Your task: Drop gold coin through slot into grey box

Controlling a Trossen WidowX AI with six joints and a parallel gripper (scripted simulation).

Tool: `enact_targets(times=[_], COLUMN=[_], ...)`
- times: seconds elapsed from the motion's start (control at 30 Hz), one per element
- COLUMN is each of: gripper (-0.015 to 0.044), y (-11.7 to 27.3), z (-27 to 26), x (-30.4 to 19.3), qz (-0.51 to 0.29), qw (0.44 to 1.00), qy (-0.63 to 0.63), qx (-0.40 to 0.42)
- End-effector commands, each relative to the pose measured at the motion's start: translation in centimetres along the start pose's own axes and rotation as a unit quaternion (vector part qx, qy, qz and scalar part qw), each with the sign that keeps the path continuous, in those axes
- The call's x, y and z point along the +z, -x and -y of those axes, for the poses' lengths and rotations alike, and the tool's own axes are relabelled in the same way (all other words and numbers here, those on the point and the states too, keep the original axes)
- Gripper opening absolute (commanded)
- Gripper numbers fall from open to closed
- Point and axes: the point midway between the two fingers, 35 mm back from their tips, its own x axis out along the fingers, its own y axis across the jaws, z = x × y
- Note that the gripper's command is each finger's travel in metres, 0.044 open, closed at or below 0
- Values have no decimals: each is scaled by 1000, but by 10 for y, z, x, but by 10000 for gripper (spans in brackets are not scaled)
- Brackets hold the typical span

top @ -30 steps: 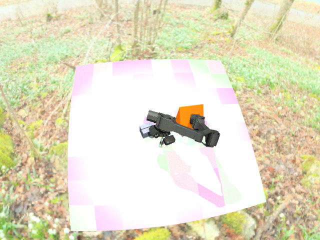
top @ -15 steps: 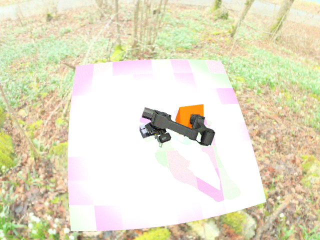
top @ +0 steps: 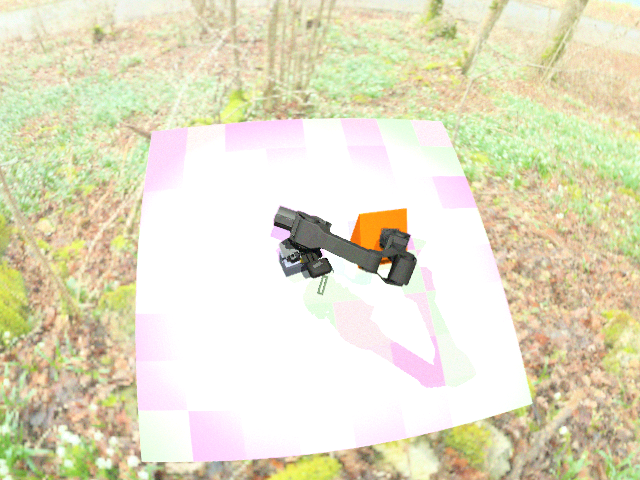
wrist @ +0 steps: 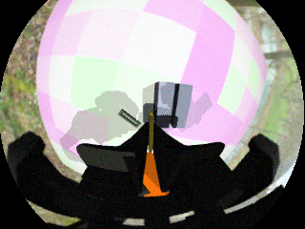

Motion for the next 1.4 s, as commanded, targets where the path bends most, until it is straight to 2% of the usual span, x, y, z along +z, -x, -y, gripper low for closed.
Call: enact_targets(times=[0.0,0.43,1.37], gripper=[0,0,0], y=[1,-1,-1], z=[13,43,45], x=[6,16,19], qz=[1,1,0], qw=[1000,1000,1000], qy=[1,2,3], qx=[-3,-3,0])
